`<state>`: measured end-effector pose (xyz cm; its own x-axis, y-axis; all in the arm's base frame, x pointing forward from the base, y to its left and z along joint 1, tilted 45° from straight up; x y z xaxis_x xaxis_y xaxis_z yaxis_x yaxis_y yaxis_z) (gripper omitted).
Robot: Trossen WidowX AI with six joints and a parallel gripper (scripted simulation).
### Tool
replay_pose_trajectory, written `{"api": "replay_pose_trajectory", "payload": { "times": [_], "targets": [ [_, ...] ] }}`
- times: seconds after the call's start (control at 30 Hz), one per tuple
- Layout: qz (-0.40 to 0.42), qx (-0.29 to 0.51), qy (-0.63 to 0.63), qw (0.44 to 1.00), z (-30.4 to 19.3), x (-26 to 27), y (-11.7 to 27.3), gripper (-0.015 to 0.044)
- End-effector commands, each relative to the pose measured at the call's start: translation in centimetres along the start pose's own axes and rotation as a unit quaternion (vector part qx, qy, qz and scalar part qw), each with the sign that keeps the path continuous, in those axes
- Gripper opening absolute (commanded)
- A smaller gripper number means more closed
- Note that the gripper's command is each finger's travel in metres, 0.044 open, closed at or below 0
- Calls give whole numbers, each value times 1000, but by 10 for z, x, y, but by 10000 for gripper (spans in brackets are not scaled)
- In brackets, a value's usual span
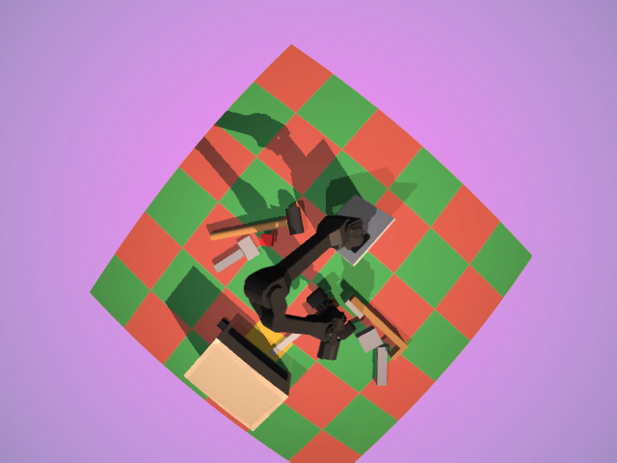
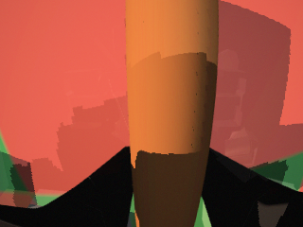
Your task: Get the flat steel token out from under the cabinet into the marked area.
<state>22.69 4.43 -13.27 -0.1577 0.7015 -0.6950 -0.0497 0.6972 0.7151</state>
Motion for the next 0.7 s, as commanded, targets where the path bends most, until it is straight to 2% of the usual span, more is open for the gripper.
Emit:
{"api": "replay_pose_trajectory", "payload": {
  "times": [0.0,0.67],
  "targets": [
    [0,0,-5,1000,1,2,1,0],
    [2,1,-38,999,4,24,4,0]
  ]
}}
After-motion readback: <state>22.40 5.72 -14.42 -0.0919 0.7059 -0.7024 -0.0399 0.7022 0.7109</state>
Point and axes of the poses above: the point midway between the two fingers, 35 mm back from their tips, its own y axis back along the fingers, its own x axis across the jaws, z = x × y, the point moved 6 cm from there along y, back along the fingers, and after that the axes turned 15 degrees about y, right-handed, at the moved point
